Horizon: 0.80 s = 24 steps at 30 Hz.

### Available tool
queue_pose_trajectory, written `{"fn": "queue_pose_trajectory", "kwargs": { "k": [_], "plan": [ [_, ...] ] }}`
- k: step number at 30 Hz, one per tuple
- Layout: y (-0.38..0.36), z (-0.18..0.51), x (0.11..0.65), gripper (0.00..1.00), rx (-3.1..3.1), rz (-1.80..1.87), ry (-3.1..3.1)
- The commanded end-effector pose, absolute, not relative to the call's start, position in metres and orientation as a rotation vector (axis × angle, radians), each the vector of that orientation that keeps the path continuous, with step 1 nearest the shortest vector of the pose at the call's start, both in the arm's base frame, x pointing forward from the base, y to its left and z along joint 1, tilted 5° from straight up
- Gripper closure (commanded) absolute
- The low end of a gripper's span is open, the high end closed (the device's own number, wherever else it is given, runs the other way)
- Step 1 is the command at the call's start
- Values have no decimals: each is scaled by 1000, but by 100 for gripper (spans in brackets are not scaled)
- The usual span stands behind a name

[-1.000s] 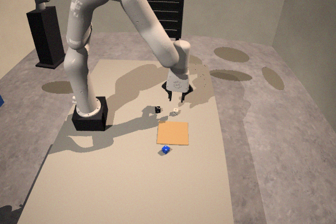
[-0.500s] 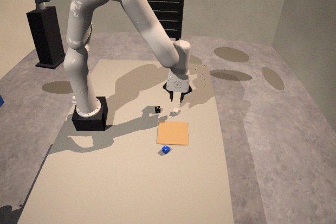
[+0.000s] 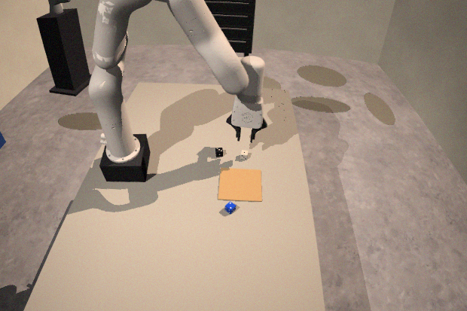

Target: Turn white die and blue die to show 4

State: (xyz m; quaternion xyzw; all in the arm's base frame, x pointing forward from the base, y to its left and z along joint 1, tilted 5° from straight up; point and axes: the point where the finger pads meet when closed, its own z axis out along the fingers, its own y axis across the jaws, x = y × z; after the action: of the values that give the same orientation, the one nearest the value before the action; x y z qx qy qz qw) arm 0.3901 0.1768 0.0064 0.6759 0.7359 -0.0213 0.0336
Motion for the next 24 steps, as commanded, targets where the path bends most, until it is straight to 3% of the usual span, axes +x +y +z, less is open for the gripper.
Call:
{"fn": "queue_pose_trajectory", "kwargs": {
  "k": [1, 24],
  "plan": [
    [178, 8, 391, 58, 2078, -60, 2263],
    [176, -8, 392, 58, 2078, -60, 2263]
  ]
}}
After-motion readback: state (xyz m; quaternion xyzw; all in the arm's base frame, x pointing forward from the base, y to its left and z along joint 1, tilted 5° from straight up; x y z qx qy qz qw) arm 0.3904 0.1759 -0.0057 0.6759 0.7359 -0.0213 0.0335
